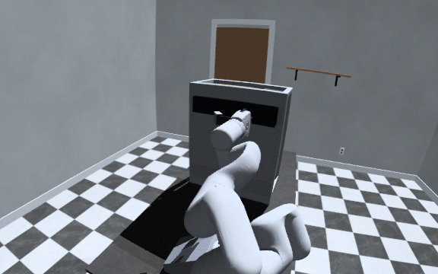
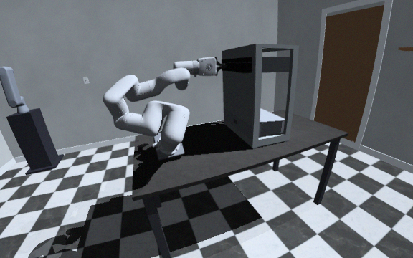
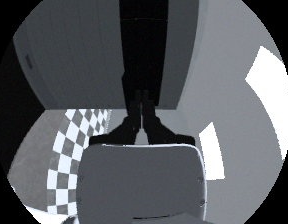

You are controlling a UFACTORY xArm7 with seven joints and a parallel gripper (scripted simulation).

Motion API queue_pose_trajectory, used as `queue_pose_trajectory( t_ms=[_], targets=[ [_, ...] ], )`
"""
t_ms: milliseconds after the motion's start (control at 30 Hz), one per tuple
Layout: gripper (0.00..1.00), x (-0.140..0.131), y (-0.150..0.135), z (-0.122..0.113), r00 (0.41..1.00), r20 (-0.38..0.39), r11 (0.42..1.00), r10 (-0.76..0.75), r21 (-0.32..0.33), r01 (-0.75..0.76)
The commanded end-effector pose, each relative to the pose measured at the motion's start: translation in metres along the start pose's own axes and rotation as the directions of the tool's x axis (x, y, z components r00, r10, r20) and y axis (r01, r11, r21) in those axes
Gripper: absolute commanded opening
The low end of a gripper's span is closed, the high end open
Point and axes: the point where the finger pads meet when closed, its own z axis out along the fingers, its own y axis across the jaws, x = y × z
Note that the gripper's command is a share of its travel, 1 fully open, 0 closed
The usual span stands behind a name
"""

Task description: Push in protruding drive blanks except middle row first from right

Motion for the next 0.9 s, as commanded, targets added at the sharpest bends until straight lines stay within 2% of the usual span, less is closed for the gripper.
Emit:
queue_pose_trajectory(
  t_ms=[0, 333, 667, 867],
  targets=[
    [0.00, -0.029, -0.014, -0.004, 1.000, -0.007, 1.000, 0.003, -0.005, -0.003],
    [0.00, -0.051, -0.027, -0.005, 1.000, -0.007, 1.000, 0.003, -0.005, -0.003],
    [0.00, -0.054, -0.028, -0.005, 1.000, -0.007, 1.000, 0.003, -0.005, -0.003],
    [0.00, -0.054, -0.028, 0.017, 1.000, -0.007, 1.000, 0.003, -0.005, -0.003]
  ],
)
